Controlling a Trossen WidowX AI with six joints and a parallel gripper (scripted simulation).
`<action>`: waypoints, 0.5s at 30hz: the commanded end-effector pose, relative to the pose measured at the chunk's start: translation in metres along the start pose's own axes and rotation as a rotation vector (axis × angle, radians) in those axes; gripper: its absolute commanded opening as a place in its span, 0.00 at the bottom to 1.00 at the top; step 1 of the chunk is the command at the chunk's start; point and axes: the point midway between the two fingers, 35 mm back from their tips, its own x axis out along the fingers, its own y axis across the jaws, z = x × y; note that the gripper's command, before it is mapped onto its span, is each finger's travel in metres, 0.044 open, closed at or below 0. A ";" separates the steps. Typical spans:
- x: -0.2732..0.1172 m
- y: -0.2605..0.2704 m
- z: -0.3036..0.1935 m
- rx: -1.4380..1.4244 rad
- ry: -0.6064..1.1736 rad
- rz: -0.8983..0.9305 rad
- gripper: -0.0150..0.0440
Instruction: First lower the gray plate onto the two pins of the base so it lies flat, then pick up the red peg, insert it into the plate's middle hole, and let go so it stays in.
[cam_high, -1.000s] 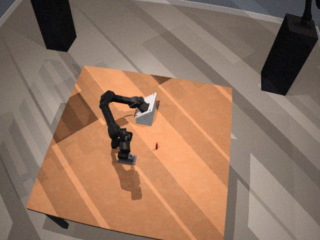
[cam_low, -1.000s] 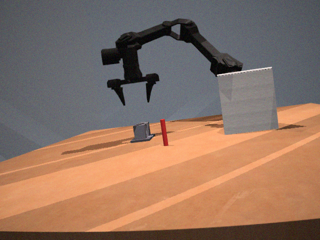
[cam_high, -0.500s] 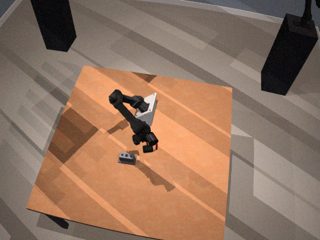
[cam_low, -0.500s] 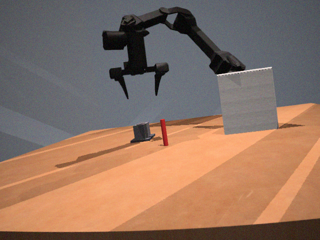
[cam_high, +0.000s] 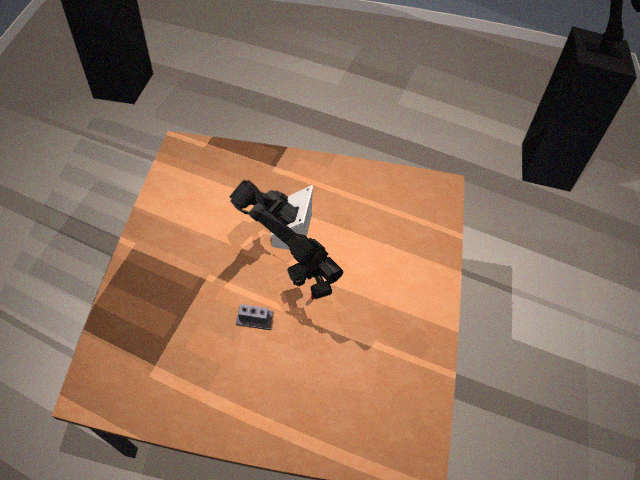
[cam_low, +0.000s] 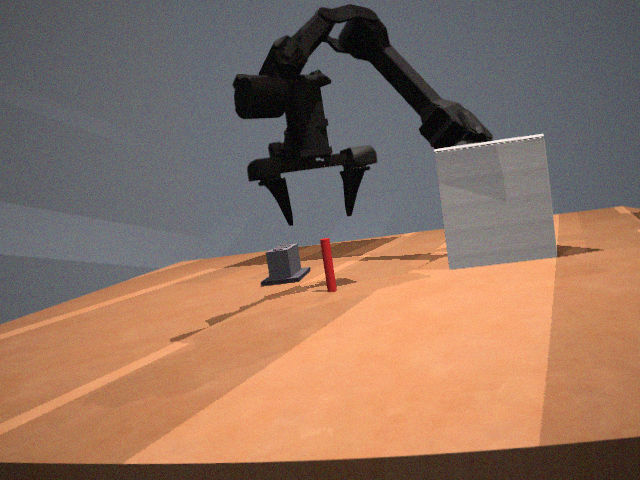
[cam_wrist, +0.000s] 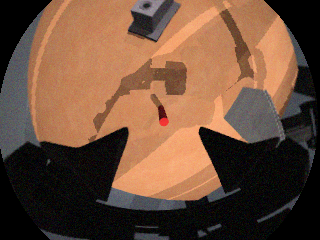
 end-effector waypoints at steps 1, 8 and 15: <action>0.011 -0.001 -0.002 -0.009 -0.005 0.001 1.00; 0.020 0.000 -0.002 -0.009 -0.005 0.002 1.00; 0.031 0.000 -0.002 -0.009 -0.005 0.002 1.00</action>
